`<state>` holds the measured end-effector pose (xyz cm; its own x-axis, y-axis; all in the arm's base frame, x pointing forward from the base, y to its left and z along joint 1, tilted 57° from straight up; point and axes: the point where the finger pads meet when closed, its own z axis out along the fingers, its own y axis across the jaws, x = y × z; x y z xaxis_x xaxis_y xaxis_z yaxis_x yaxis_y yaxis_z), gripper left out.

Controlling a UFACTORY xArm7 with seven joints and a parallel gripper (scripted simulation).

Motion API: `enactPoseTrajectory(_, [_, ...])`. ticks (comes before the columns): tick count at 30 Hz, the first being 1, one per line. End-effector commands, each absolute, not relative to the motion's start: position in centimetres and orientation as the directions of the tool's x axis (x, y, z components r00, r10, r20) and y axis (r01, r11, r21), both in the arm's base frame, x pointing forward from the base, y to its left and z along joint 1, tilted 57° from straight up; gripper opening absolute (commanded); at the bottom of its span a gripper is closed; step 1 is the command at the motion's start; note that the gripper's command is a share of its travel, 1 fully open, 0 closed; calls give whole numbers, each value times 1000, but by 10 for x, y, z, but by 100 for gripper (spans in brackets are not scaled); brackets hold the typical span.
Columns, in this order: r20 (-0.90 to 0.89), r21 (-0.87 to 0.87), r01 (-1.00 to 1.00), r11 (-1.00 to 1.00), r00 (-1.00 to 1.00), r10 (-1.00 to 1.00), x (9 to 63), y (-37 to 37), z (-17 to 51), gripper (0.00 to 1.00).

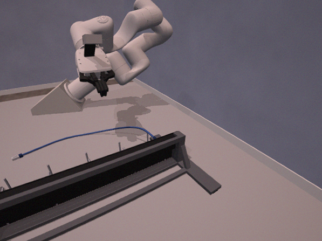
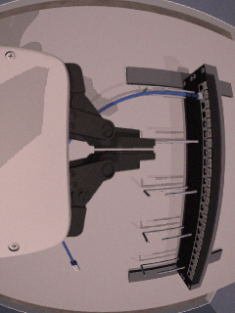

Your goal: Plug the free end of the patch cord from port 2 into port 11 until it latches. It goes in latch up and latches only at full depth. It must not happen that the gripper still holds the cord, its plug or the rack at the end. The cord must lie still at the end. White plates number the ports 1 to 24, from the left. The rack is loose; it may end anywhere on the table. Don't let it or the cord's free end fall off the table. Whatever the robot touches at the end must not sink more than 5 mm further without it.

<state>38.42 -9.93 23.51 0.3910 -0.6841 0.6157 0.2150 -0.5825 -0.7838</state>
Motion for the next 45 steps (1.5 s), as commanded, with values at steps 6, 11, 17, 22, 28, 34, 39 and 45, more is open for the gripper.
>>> enactPoseTrajectory(6, [618, -783, 231, -577, 389, -683, 396, -122, 208, 0])
enactPoseTrajectory(11, [618, -783, 231, -577, 389, -683, 396, -123, 206, 0])
enactPoseTrajectory(17, [618, -783, 231, -577, 389, -683, 400, -121, 206, 0])
enactPoseTrajectory(22, [618, -783, 231, -577, 389, -683, 419, -112, 204, 0])
enactPoseTrajectory(28, [618, -783, 231, -577, 389, -683, 444, -99, 203, 0])
enactPoseTrajectory(34, [618, -783, 231, -577, 389, -683, 478, -82, 200, 0])
enactPoseTrajectory(39, [618, -783, 231, -577, 389, -683, 504, -69, 198, 0])
enactPoseTrajectory(45, [618, -783, 231, -577, 389, -683, 518, -62, 197, 0])
